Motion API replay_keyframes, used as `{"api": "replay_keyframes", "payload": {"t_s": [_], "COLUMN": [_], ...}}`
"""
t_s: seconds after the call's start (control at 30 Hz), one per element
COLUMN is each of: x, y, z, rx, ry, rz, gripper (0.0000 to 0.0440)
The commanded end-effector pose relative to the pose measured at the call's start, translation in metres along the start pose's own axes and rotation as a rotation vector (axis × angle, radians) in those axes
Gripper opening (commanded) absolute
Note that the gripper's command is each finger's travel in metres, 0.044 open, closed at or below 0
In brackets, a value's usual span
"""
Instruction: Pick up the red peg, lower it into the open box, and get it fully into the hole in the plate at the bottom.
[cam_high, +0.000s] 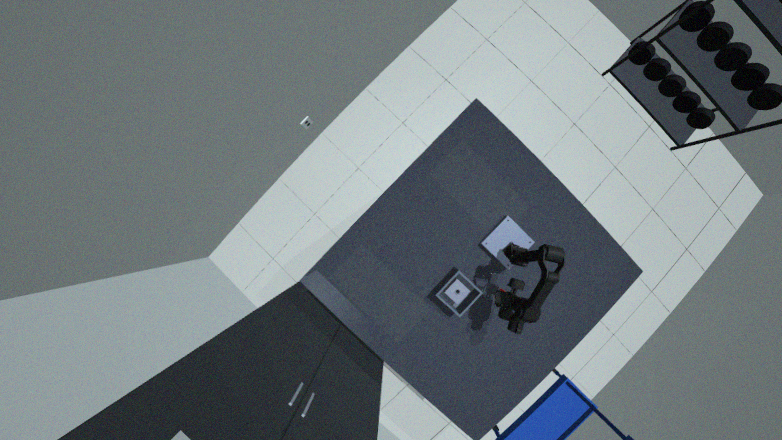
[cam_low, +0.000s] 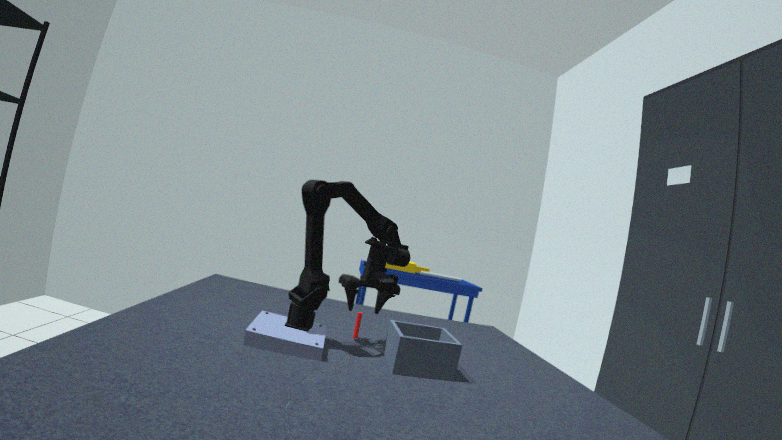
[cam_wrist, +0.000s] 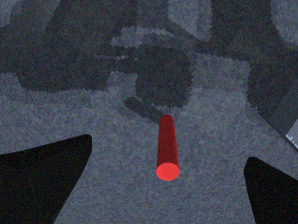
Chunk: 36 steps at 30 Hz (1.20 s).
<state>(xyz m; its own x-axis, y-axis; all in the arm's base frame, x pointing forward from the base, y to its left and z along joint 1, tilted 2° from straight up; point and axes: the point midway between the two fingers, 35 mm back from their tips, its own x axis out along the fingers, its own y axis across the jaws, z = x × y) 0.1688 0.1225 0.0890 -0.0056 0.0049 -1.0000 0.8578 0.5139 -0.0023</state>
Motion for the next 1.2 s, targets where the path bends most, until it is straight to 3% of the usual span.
{"api": "replay_keyframes", "payload": {"t_s": [0.0, 0.33, 0.43, 0.9, 1.17], "x": [0.023, 0.066, 0.073, 0.069, 0.047], "y": [0.001, 0.006, 0.003, 0.002, 0.009], "z": [-0.001, -0.004, -0.004, -0.007, 0.006], "rx": [0.014, 0.053, 0.074, 0.069, 0.01], "ry": [-0.011, -0.009, -0.002, 0.086, 0.02], "rz": [0.009, 0.078, 0.073, 0.053, 0.115], "gripper": [0.044, 0.0429, 0.0372, 0.0008, 0.0]}}
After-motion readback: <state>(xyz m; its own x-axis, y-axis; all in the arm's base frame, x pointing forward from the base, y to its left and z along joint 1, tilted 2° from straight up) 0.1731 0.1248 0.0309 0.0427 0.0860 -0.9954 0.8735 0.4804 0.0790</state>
